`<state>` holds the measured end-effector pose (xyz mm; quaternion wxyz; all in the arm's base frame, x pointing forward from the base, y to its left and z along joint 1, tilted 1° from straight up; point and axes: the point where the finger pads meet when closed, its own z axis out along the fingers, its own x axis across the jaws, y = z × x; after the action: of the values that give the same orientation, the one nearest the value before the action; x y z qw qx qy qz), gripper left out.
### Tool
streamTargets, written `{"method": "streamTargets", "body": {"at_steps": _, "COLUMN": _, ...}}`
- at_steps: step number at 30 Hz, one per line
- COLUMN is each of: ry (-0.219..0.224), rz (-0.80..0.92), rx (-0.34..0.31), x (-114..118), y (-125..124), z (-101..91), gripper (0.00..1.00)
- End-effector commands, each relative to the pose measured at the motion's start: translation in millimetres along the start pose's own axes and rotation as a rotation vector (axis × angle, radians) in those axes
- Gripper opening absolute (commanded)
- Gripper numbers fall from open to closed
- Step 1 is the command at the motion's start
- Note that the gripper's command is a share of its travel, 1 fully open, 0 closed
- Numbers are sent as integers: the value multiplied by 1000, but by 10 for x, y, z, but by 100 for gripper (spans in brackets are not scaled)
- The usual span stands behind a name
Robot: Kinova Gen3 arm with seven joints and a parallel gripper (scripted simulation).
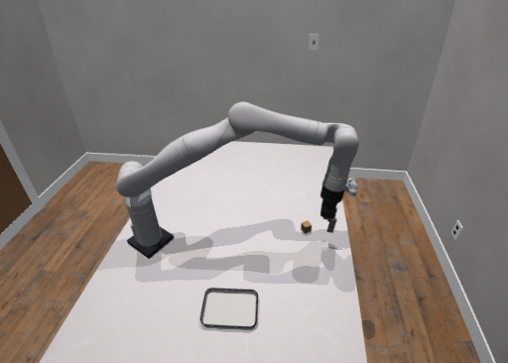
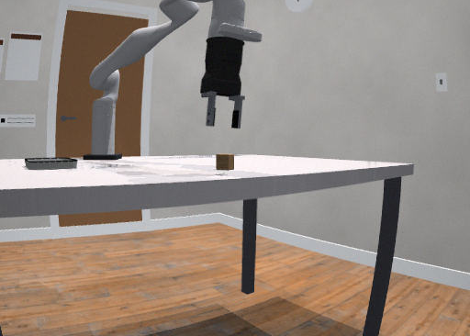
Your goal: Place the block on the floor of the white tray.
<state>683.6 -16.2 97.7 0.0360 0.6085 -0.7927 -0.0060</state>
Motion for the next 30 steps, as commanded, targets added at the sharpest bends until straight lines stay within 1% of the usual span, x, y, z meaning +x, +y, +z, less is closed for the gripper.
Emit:
{"method": "streamTargets", "body": {"at_steps": 1, "ry": -12, "rz": 175, "rx": 27, "x": -149, "y": 134, "z": 56, "gripper": 97}}
{"method": "streamTargets", "body": {"at_steps": 12, "ry": -45, "rz": 588, "rx": 36, "x": -397, "y": 536, "z": 199, "gripper": 97}}
{"method": "streamTargets", "body": {"at_steps": 14, "ry": -45, "rz": 588, "rx": 36, "x": -397, "y": 536, "z": 199, "gripper": 97}}
{"method": "streamTargets", "body": {"at_steps": 19, "ry": -57, "rz": 731, "rx": 40, "x": -456, "y": 688, "z": 240, "gripper": 97}}
{"method": "streamTargets", "body": {"at_steps": 23, "ry": -65, "rz": 813, "rx": 42, "x": -484, "y": 777, "z": 262, "gripper": 97}}
{"method": "streamTargets", "body": {"at_steps": 30, "ry": -71, "rz": 880, "rx": 43, "x": -505, "y": 851, "z": 280, "gripper": 97}}
